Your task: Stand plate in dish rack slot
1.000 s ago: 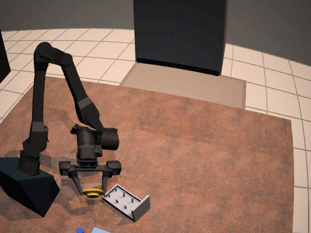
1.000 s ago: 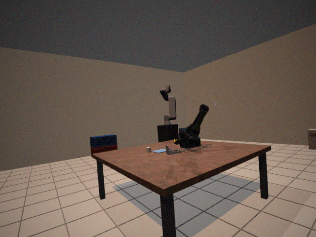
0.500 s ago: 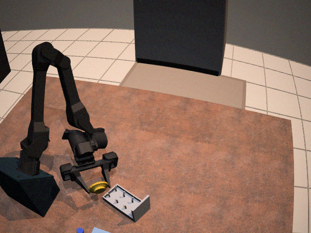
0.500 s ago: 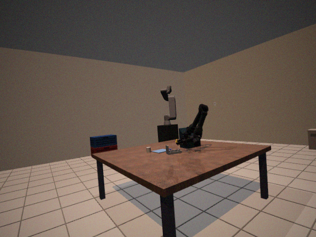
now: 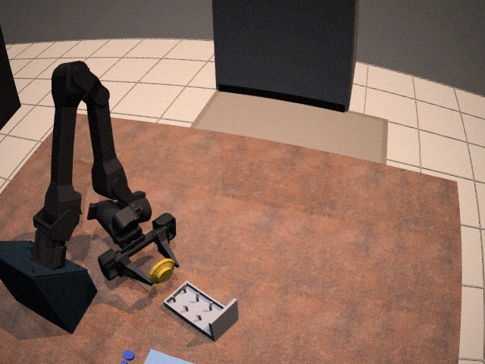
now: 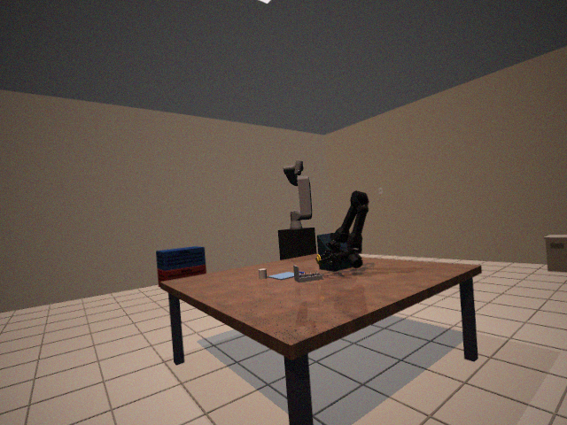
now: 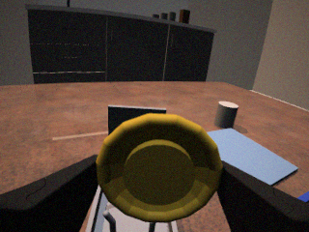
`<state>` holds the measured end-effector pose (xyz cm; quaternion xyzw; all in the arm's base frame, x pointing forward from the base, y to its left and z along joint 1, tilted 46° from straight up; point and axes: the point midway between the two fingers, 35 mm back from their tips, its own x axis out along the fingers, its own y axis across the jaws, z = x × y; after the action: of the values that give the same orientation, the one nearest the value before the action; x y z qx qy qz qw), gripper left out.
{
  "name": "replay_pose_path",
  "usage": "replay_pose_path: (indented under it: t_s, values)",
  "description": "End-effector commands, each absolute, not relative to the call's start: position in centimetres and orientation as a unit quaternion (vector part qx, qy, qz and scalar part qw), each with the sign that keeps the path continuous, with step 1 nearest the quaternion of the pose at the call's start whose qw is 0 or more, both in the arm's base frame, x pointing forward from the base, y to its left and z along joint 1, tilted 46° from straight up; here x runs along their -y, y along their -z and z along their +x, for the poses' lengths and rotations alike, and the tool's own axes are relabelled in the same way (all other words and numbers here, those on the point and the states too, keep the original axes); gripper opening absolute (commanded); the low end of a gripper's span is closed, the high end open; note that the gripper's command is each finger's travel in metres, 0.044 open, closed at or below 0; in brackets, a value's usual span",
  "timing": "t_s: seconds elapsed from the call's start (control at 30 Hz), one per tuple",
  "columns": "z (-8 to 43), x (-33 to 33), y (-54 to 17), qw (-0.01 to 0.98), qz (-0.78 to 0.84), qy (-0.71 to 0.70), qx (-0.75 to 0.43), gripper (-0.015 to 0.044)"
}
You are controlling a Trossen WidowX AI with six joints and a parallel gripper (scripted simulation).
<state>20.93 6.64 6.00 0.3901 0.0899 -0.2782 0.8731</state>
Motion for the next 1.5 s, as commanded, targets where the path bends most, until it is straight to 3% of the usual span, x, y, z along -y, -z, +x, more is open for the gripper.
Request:
replay_pose_path:
  t_s: [0.0,1.47]
  values:
    - [20.6,-7.0,-6.5,0.879,0.399,0.254,-0.063,0.0000]
    - [24.4,-7.8,-4.0,0.878,0.411,0.241,-0.050,0.0000]
